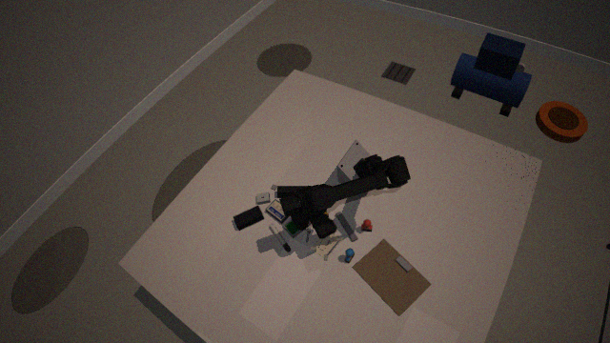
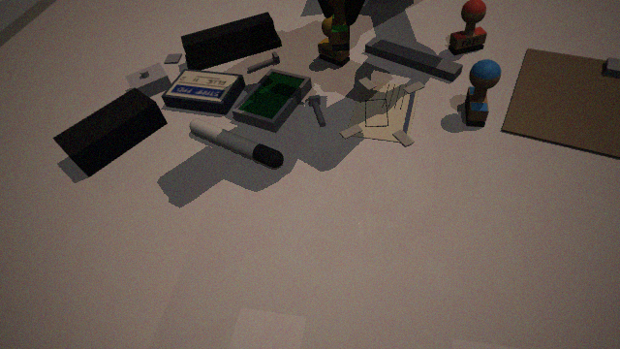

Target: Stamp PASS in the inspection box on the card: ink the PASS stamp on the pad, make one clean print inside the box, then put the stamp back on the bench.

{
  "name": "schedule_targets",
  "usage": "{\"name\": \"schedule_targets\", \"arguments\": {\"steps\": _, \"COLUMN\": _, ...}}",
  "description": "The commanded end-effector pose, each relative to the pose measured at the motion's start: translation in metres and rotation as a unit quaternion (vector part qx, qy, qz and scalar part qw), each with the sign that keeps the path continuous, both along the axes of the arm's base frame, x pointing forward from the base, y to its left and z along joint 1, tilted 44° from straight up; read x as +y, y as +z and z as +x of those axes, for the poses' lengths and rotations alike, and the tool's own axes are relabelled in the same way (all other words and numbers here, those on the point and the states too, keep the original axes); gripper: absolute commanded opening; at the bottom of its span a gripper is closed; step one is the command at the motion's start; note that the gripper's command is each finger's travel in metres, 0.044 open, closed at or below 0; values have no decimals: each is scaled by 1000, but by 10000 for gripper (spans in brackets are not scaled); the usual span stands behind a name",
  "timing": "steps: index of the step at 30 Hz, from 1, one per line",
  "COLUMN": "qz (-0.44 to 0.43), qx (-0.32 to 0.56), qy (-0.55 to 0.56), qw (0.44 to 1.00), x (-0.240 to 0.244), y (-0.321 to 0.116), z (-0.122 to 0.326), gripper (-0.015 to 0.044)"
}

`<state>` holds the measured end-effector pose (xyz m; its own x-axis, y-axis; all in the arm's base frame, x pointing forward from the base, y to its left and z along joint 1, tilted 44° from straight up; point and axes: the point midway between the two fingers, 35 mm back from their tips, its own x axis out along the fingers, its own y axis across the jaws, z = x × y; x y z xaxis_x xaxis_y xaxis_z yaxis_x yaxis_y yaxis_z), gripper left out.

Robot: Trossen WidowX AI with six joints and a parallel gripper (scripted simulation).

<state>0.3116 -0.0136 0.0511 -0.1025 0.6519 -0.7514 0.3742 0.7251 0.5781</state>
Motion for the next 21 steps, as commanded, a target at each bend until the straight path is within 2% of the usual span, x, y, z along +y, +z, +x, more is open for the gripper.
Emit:
{"name": "schedule_targets", "arguments": {"steps": 1, "qz": -4, "qx": 1, "qy": 1, "qw": 1000, "x": -21, "y": -15, "z": -20, "gripper": 0}}
{"name": "schedule_targets", "arguments": {"steps": 14, "qz": 3, "qx": 3, "qy": 4, "qw": 1000, "x": -62, "y": -51, "z": -87, "gripper": 0}}
{"name": "schedule_targets", "arguments": {"steps": 21, "qz": 4, "qx": 3, "qy": 5, "qw": 1000, "x": -63, "y": -53, "z": -91, "gripper": 0}}
